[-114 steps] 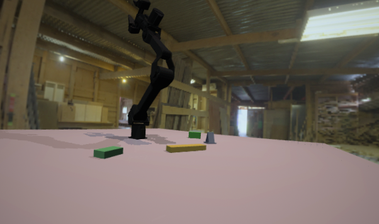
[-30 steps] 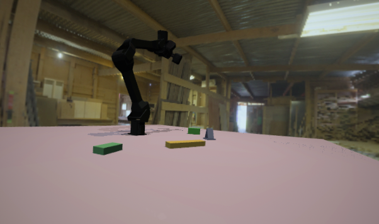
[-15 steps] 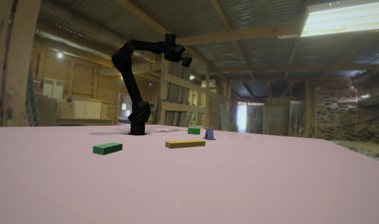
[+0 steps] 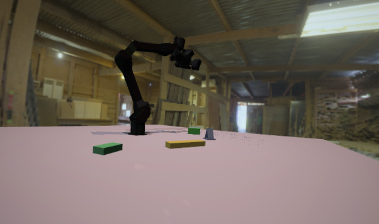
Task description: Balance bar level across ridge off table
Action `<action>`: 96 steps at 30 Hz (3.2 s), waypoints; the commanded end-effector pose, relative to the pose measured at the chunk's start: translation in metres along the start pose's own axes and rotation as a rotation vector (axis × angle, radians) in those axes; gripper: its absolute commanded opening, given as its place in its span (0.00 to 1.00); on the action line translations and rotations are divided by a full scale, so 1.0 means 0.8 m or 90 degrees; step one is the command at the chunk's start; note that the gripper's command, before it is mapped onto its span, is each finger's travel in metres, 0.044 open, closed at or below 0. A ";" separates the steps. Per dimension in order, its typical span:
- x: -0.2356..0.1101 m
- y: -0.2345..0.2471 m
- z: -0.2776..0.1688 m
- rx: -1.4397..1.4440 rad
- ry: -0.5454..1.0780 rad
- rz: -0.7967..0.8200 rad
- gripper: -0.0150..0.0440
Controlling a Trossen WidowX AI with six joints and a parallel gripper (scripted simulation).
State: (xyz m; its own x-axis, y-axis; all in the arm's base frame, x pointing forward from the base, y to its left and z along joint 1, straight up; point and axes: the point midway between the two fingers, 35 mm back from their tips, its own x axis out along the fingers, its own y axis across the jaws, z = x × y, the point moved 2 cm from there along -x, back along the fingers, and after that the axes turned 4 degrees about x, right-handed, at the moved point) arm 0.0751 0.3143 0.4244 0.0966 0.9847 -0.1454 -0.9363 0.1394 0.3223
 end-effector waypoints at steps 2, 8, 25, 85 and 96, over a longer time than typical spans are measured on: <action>0.010 -0.046 -0.012 -0.034 0.035 -0.074 0.79; 0.011 -0.093 -0.021 -0.065 0.068 -0.145 0.79; -0.019 -0.221 -0.050 -0.128 0.188 -0.321 0.79; -0.329 -0.454 -0.240 -0.028 0.757 -0.455 0.79; -0.390 -0.449 -0.278 0.018 0.824 -0.383 0.79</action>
State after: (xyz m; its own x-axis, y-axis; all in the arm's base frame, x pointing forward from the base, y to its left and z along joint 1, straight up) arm 0.3126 -0.0500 0.1534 0.1409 -0.0017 -0.9900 -0.8416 0.5265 -0.1206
